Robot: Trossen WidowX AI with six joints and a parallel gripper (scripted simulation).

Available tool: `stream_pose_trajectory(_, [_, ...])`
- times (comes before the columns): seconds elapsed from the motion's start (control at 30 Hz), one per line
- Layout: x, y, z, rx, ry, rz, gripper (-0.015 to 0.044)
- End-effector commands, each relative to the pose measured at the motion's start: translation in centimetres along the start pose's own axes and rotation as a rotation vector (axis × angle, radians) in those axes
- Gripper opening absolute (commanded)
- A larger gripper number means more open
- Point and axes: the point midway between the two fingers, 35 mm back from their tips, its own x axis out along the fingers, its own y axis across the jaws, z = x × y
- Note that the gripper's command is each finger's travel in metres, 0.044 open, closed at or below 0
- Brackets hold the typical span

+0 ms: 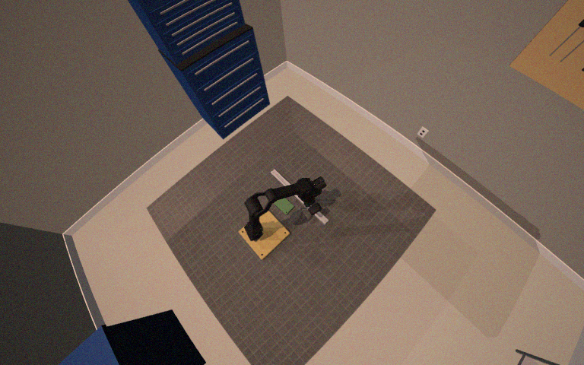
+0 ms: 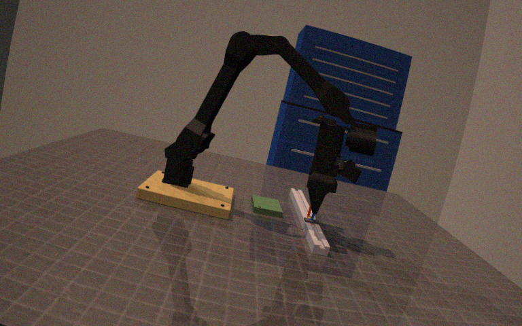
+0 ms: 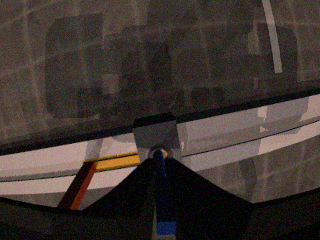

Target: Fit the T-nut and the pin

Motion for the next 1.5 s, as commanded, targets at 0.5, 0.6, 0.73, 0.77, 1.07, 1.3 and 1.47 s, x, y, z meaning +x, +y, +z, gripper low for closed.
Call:
stream_pose_trajectory(0.5, [0.32,0.03,0.25,0.003,0.068,-0.01,-0.015])
stream_pose_trajectory(0.6, [0.33,0.03,0.3,0.003,0.077,-0.011,-0.015])
stream_pose_trajectory(0.73, [0.33,0.04,0.36,0.003,0.089,-0.013,-0.015])
stream_pose_trajectory(0.77, [0.33,0.04,0.38,0.003,0.092,-0.014,-0.015])
stream_pose_trajectory(1.07, [0.35,0.07,0.51,0.003,0.119,-0.018,-0.015])
stream_pose_trajectory(1.3, [0.3,0.08,0.57,0.002,0.128,-0.019,-0.015])
stream_pose_trajectory(1.47, [0.09,0.08,0.59,-0.001,0.114,-0.017,-0.015])
